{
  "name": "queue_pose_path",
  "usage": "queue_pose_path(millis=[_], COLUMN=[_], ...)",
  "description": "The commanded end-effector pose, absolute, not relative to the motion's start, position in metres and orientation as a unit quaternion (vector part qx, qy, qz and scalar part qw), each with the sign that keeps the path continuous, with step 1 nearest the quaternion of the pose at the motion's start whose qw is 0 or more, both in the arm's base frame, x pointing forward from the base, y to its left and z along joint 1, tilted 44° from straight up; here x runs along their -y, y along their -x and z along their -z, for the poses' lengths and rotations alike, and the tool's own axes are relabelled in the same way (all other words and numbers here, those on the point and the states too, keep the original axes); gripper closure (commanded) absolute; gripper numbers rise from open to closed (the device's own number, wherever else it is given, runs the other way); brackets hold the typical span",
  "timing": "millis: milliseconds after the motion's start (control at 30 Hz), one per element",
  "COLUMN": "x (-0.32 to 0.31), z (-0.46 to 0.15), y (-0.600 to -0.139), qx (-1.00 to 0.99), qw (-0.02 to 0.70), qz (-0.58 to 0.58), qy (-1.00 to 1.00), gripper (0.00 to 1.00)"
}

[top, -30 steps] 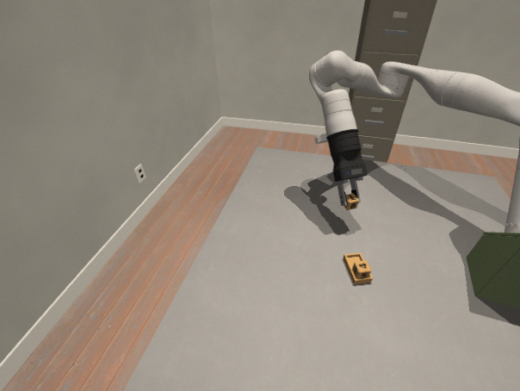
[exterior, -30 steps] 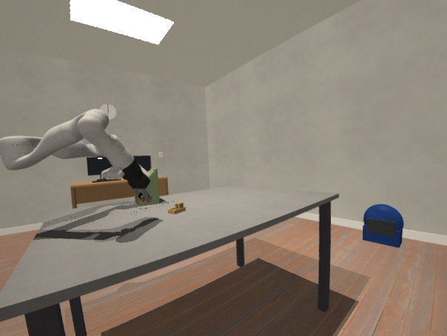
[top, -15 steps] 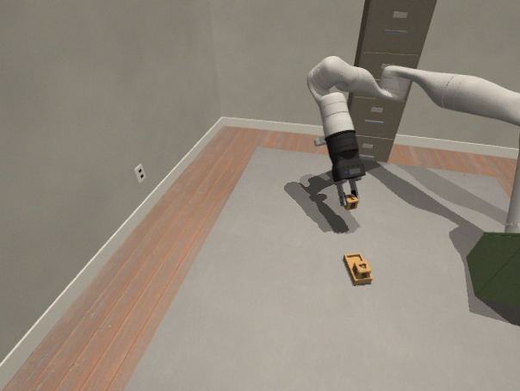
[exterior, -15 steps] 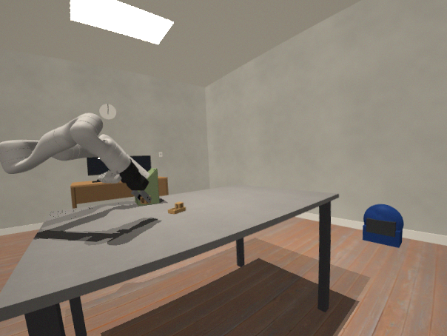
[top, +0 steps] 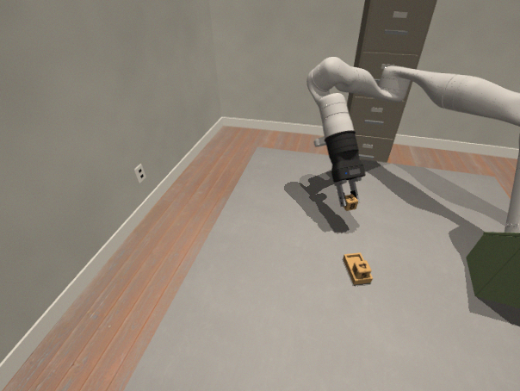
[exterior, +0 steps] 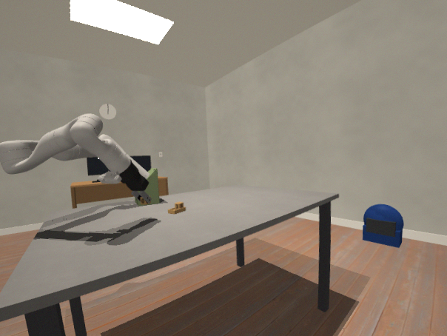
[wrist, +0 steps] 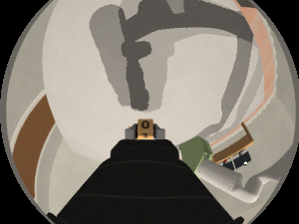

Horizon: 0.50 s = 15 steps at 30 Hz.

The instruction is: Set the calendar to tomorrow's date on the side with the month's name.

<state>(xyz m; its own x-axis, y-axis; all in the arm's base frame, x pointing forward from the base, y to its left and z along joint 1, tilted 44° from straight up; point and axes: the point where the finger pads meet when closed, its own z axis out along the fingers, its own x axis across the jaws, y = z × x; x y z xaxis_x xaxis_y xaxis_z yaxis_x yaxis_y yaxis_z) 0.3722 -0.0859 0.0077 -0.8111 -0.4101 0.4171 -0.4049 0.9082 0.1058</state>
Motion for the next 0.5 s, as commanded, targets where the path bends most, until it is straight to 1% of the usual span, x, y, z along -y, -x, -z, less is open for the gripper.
queue_pose_path(millis=[0, 467], x=[0.086, 0.096], z=[-0.007, 0.003], y=[-0.372, -0.372], qx=[0.952, 0.952], qw=[0.22, 0.22], qz=[0.006, 0.006], qy=[-0.214, -0.214], gripper=[0.43, 0.43])
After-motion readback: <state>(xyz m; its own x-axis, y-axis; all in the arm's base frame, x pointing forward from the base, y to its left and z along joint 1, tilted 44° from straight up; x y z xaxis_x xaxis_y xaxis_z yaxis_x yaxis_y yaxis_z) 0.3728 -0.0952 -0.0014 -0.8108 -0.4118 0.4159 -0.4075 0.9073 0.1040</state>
